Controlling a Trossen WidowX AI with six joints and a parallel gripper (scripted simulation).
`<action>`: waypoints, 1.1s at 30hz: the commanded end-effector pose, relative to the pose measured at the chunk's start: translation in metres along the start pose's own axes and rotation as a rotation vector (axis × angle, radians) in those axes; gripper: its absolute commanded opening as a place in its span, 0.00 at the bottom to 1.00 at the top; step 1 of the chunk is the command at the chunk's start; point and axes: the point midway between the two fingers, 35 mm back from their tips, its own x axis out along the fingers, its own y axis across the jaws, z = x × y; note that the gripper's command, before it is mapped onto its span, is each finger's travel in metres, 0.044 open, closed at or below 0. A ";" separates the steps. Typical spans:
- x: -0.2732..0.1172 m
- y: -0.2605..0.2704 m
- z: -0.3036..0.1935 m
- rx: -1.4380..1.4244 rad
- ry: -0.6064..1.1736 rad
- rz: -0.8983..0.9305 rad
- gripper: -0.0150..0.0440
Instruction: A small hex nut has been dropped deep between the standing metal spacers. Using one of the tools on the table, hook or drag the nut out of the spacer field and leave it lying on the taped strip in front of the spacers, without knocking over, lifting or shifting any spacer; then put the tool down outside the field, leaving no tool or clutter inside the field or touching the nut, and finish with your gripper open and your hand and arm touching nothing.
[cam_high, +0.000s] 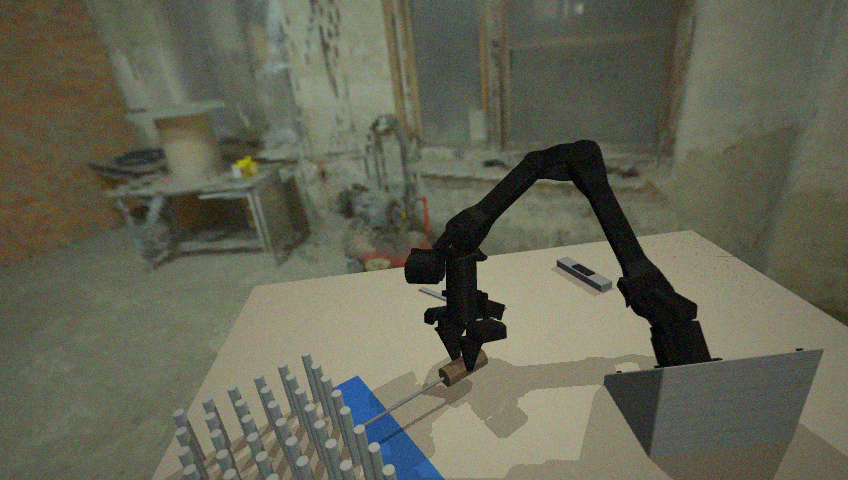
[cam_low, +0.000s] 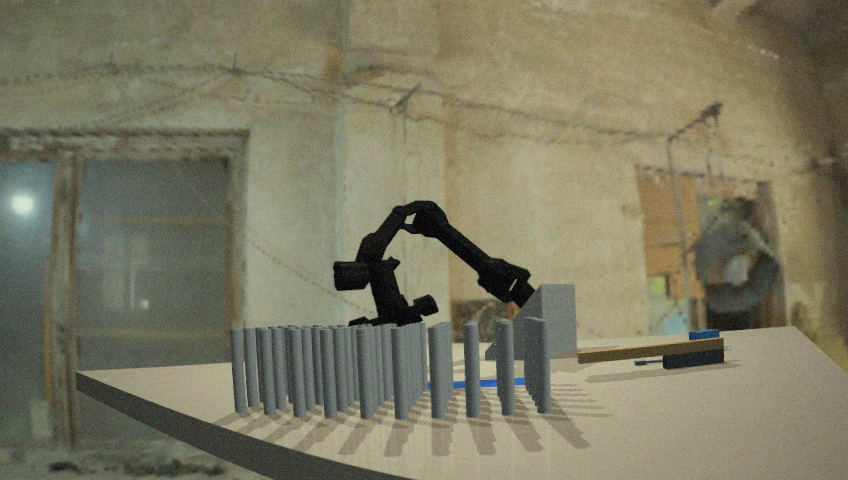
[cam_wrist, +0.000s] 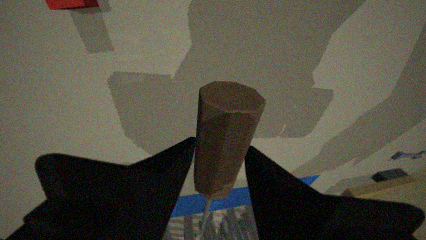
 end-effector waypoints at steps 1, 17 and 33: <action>0.001 -0.001 -0.003 -0.009 0.008 -0.002 0.25; 0.004 0.000 -0.014 -0.008 0.009 -0.002 0.25; 0.008 0.001 -0.026 -0.006 0.010 -0.002 0.25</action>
